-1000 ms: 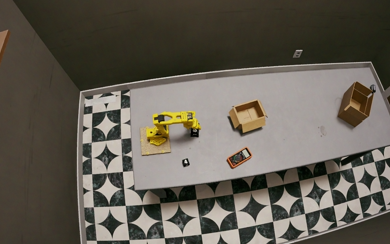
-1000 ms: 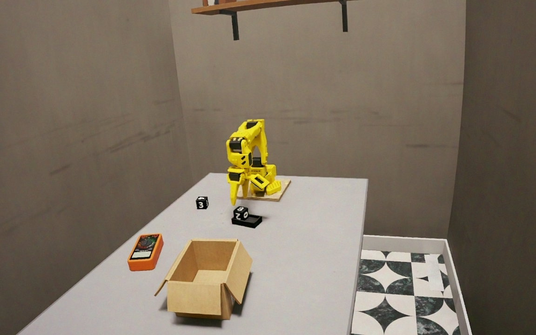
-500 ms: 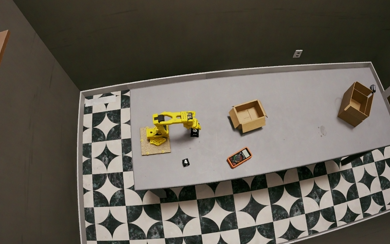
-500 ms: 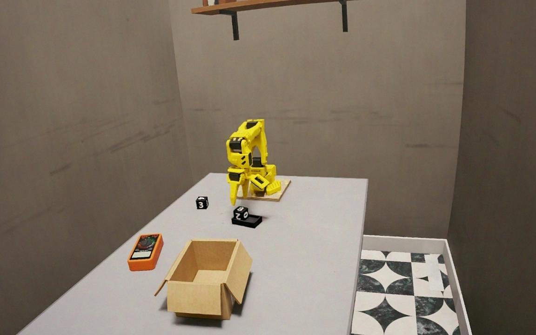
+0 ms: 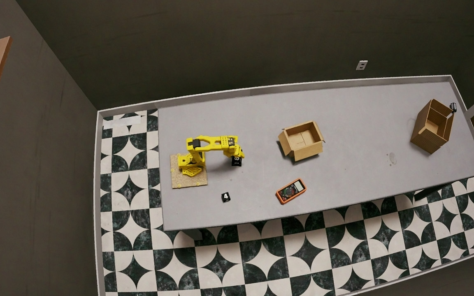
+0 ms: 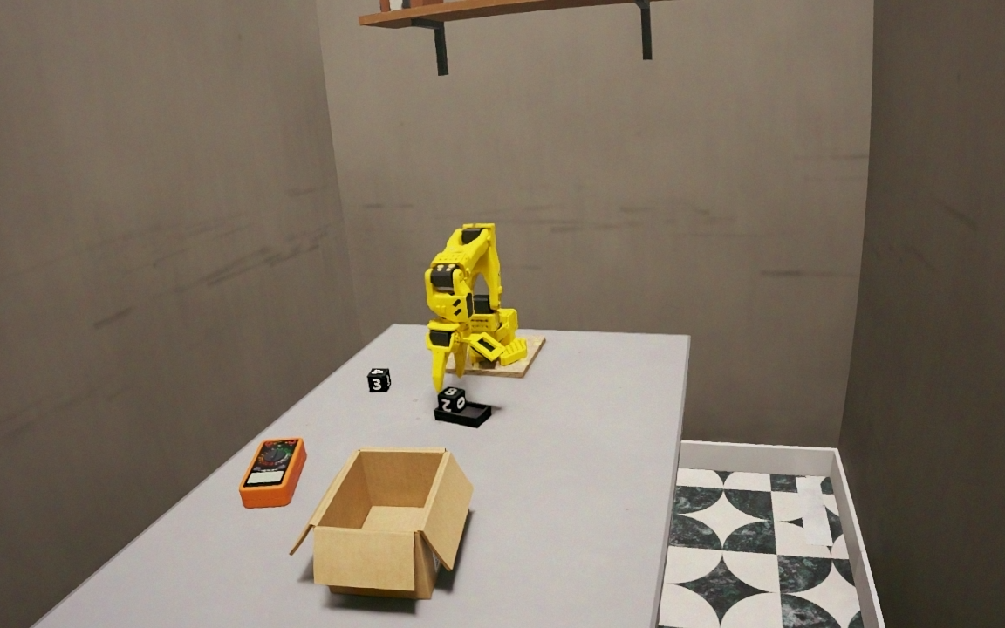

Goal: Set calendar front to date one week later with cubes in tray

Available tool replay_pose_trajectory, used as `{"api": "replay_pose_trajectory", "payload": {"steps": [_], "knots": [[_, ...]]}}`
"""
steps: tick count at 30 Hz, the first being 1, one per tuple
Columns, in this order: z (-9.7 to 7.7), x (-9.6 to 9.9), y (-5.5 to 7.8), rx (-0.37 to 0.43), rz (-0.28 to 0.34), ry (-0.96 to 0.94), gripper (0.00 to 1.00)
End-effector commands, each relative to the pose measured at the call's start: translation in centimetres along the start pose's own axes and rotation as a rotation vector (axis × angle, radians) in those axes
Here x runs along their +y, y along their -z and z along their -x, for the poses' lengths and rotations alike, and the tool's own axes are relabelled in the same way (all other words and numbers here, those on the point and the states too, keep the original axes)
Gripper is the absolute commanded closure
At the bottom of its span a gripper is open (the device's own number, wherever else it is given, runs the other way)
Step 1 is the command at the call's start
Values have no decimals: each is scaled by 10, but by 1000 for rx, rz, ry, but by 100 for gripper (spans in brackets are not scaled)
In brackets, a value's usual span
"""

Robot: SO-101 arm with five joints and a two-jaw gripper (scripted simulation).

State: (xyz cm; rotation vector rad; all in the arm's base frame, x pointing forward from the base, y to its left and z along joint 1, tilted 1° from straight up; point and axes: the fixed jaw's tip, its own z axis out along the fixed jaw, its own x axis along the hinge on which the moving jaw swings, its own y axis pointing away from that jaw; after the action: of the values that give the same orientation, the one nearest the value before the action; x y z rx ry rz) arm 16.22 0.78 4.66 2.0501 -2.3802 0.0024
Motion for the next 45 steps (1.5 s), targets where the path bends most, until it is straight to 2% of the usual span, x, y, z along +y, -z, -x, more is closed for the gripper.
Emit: {"api": "replay_pose_trajectory", "payload": {"steps": [1,12,21,45], "knots": [[1,2,-8,1,13,-2,65],[1,2,-25,1,13,-2,65],[1,3,-31,1,13,-2,65],[1,2,-33,1,13,-2,67]]}}
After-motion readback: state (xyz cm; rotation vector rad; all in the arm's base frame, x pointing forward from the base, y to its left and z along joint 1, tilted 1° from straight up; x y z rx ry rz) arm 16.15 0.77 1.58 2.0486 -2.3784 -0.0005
